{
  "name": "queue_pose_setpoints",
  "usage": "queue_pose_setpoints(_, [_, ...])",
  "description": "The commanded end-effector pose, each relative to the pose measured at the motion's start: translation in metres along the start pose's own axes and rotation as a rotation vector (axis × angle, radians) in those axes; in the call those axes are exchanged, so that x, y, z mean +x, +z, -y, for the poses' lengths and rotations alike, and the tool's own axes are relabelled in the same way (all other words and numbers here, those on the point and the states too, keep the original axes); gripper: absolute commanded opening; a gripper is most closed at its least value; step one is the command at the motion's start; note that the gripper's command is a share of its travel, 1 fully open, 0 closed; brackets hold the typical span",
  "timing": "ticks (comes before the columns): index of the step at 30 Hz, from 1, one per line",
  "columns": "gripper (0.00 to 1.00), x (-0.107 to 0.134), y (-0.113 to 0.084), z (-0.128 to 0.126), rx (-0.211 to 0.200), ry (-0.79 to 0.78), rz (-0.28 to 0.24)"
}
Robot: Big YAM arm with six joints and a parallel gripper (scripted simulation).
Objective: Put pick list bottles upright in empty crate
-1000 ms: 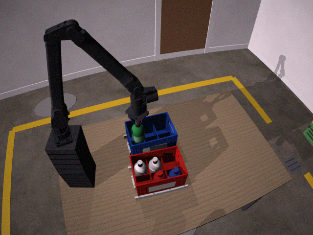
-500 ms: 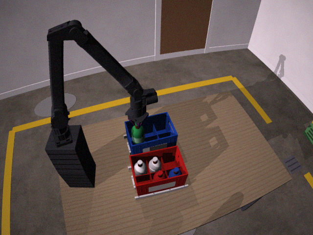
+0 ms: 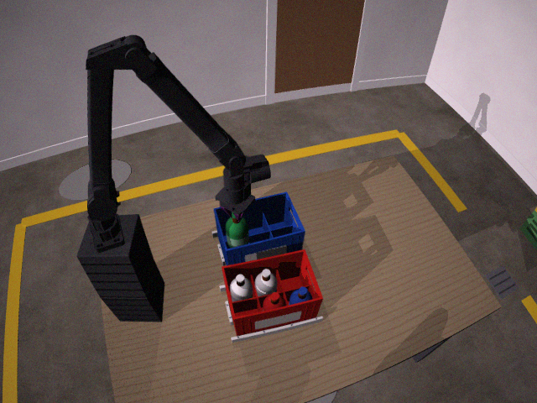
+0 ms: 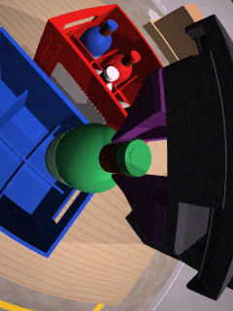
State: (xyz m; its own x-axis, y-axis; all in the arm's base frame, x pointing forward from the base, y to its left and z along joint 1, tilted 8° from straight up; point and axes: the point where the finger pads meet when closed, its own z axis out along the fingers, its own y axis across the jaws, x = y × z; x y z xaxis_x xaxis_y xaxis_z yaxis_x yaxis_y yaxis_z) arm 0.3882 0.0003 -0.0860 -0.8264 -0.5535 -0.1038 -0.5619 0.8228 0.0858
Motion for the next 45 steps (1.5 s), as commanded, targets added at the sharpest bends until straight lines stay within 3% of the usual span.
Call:
queue_pose_setpoints(1, [0.00, -0.008, -0.003, 0.000, 0.020, -0.001, 0.025])
queue_pose_setpoints(4, [0.00, -0.022, -0.009, 0.011, 0.041, -0.004, 0.053])
queue_pose_setpoints(7, [0.00, -0.020, 0.001, 0.009, 0.031, -0.004, 0.040])
queue_pose_setpoints(13, [0.00, -0.025, -0.004, 0.012, 0.046, -0.006, 0.059])
queue_pose_setpoints(16, [0.00, -0.017, 0.012, 0.007, 0.024, -0.003, 0.031])
queue_pose_setpoints(21, [0.00, -0.024, 0.005, 0.011, 0.044, -0.005, 0.057])
queue_pose_setpoints(24, [0.00, -0.018, 0.021, 0.007, 0.025, -0.004, 0.031])
queue_pose_setpoints(30, [0.00, -0.025, 0.011, 0.013, 0.046, -0.004, 0.061])
queue_pose_setpoints(34, [0.00, -0.019, 0.029, 0.008, 0.026, -0.002, 0.032])
queue_pose_setpoints(37, [0.00, -0.027, 0.018, 0.013, 0.047, -0.006, 0.061])
queue_pose_setpoints(42, [0.00, -0.019, 0.037, 0.009, 0.026, -0.002, 0.032])
queue_pose_setpoints(45, [0.00, -0.024, 0.030, 0.012, 0.040, -0.005, 0.051])
